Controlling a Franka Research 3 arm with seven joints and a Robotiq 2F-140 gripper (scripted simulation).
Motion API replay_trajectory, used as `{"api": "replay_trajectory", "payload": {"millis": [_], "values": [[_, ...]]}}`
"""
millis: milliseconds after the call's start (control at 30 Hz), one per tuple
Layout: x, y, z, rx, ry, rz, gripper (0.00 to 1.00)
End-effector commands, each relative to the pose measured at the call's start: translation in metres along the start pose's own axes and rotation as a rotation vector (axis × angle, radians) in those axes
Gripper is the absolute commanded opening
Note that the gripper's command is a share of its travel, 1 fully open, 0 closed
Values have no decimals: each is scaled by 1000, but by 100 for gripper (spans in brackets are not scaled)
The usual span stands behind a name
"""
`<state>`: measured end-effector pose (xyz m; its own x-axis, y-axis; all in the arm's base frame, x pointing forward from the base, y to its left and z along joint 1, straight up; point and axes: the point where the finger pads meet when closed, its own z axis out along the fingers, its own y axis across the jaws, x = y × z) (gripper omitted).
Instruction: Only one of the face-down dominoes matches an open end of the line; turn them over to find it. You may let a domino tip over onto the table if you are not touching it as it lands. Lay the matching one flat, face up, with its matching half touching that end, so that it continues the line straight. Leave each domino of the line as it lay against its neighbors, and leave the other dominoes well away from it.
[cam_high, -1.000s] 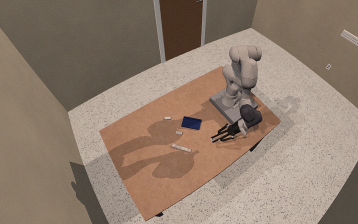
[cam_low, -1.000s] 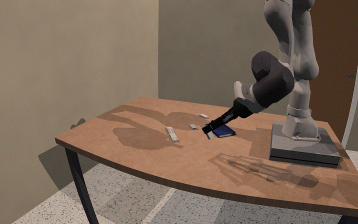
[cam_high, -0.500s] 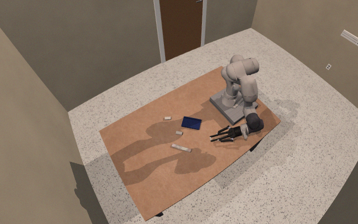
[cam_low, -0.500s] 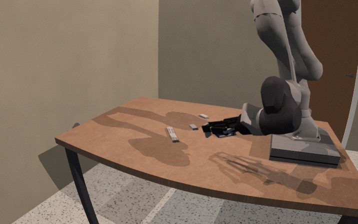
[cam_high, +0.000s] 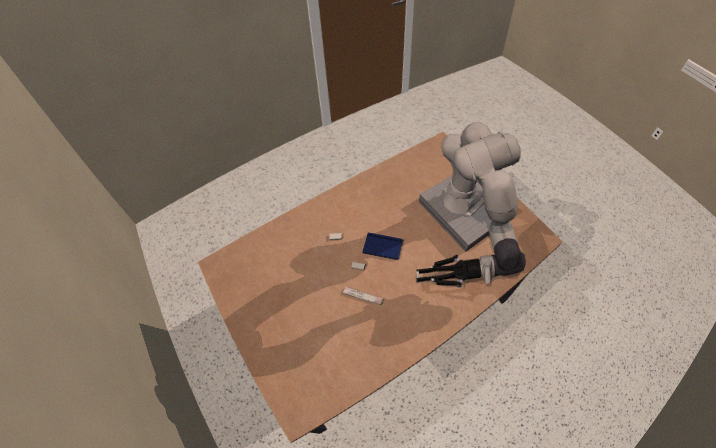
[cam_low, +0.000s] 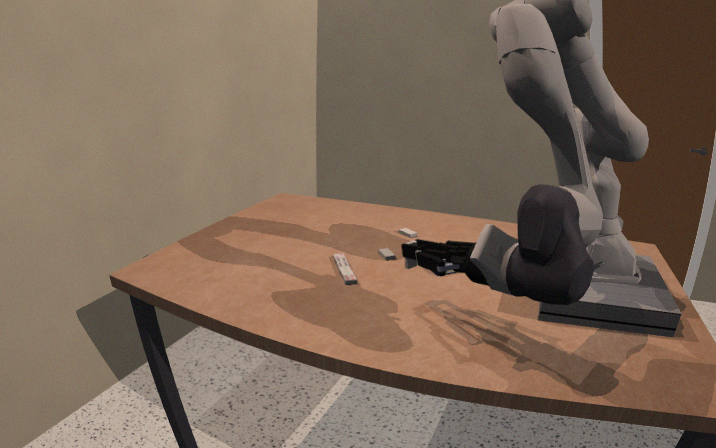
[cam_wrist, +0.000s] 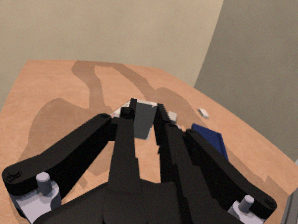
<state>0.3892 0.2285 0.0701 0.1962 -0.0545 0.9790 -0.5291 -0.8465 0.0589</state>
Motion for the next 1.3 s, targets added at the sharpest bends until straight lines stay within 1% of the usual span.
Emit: {"api": "replay_trajectory", "payload": {"millis": [0,467,533,900,1033,1267], "values": [[2,2,3,-10,23,65,22],[-37,-1,10,-10,23,65,22],[-37,-1,10,-10,23,65,22],[-66,-3,16,-10,23,65,22],[-73,-3,17,-10,23,65,22],[-78,-3,18,-10,23,65,22]]}}
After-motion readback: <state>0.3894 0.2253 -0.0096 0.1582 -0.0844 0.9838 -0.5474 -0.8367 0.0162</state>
